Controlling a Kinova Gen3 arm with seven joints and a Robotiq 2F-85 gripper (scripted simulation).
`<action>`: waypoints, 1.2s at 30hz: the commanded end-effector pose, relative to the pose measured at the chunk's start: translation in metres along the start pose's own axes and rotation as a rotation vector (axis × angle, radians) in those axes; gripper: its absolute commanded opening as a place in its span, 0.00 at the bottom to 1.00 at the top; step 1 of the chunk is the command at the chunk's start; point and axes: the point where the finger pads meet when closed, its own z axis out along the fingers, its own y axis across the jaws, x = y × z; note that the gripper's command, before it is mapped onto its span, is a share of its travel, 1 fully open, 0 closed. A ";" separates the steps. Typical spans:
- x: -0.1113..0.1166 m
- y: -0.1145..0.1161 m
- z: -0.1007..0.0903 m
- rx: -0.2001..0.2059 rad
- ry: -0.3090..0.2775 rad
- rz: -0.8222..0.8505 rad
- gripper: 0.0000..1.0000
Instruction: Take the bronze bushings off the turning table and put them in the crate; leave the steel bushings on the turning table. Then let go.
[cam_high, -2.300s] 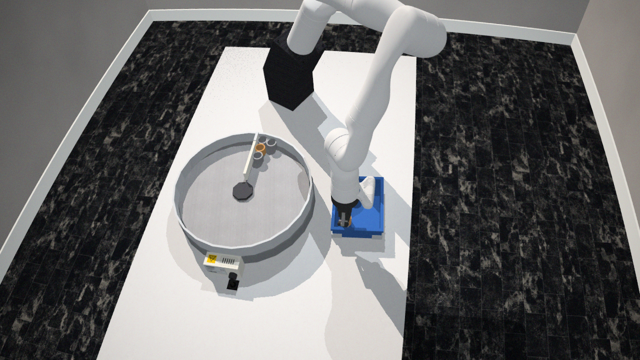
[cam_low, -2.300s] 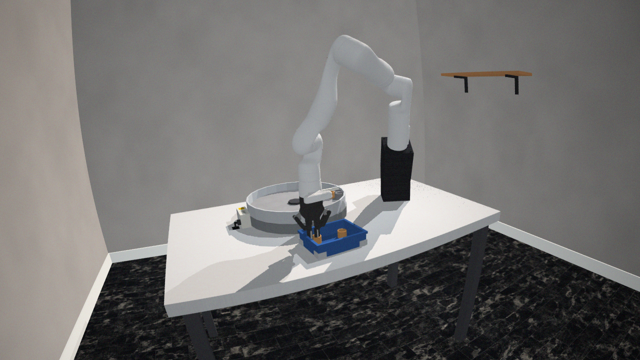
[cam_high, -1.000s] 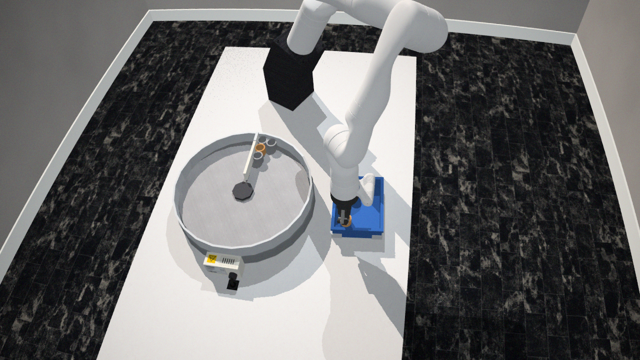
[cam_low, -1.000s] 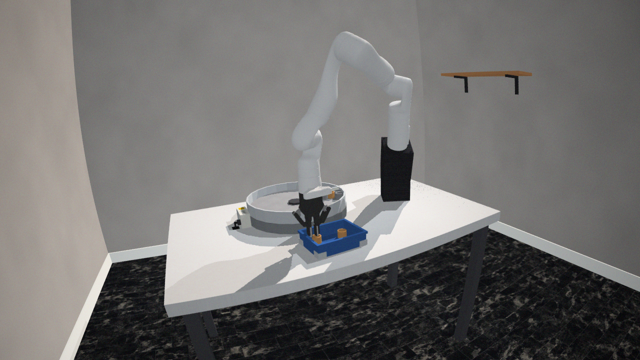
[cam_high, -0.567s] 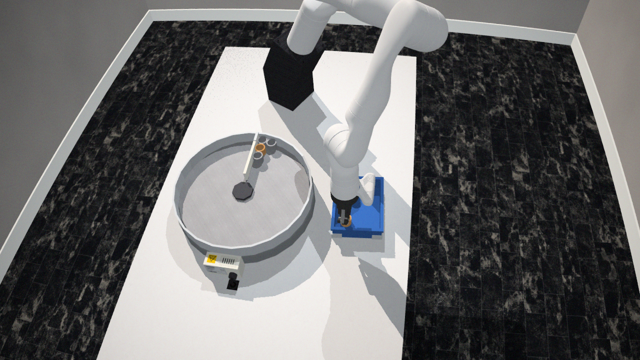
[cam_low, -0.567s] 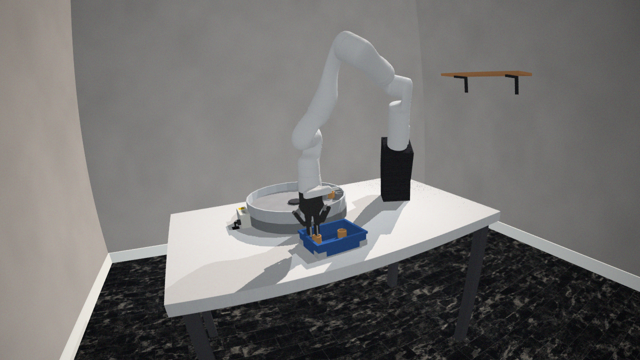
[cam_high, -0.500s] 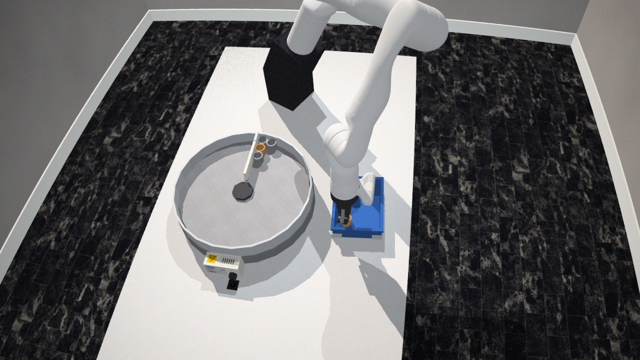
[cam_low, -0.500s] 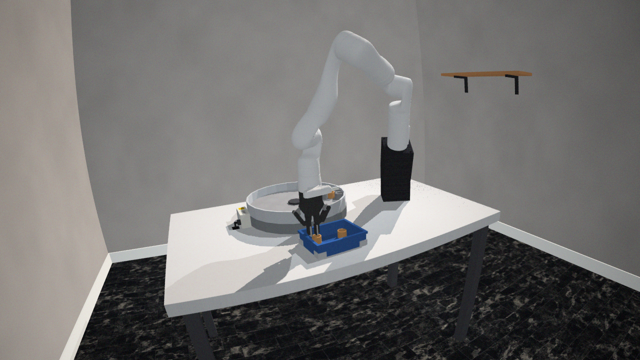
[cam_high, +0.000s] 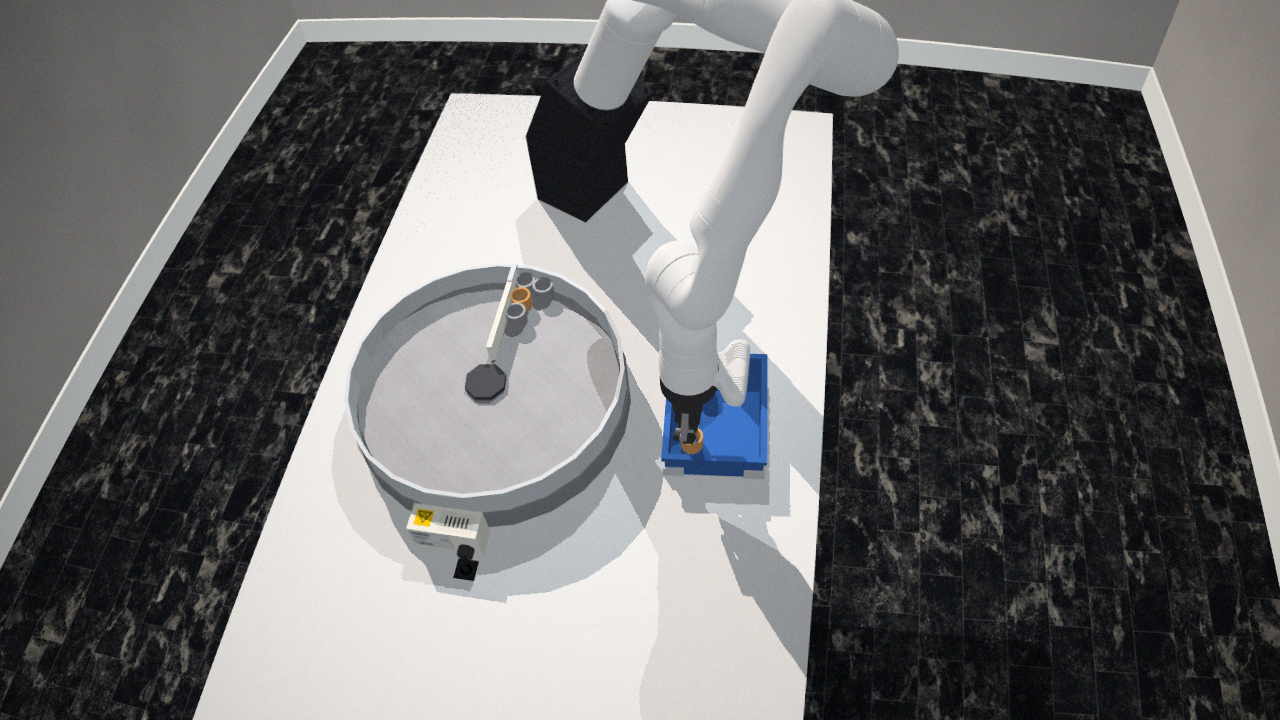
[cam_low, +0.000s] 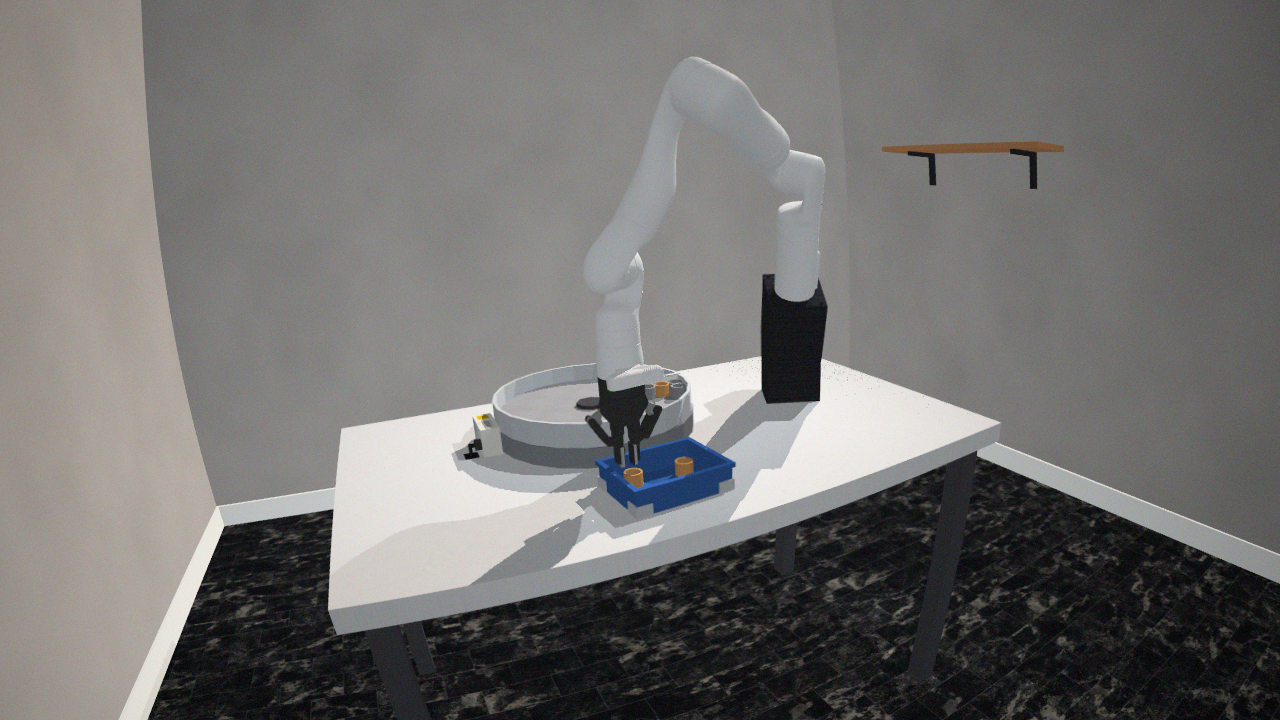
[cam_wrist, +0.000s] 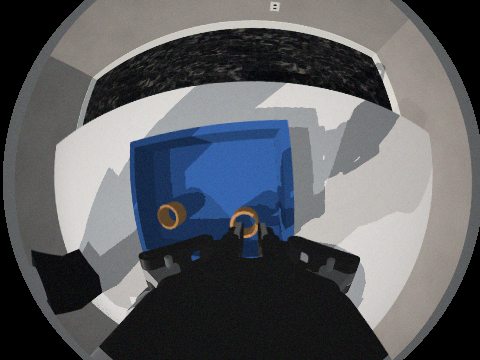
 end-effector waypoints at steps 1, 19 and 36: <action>0.002 0.004 -0.027 -0.013 0.004 0.000 0.16; 0.001 0.003 -0.091 -0.012 0.003 0.001 0.16; 0.001 0.003 -0.101 -0.011 0.003 0.001 0.16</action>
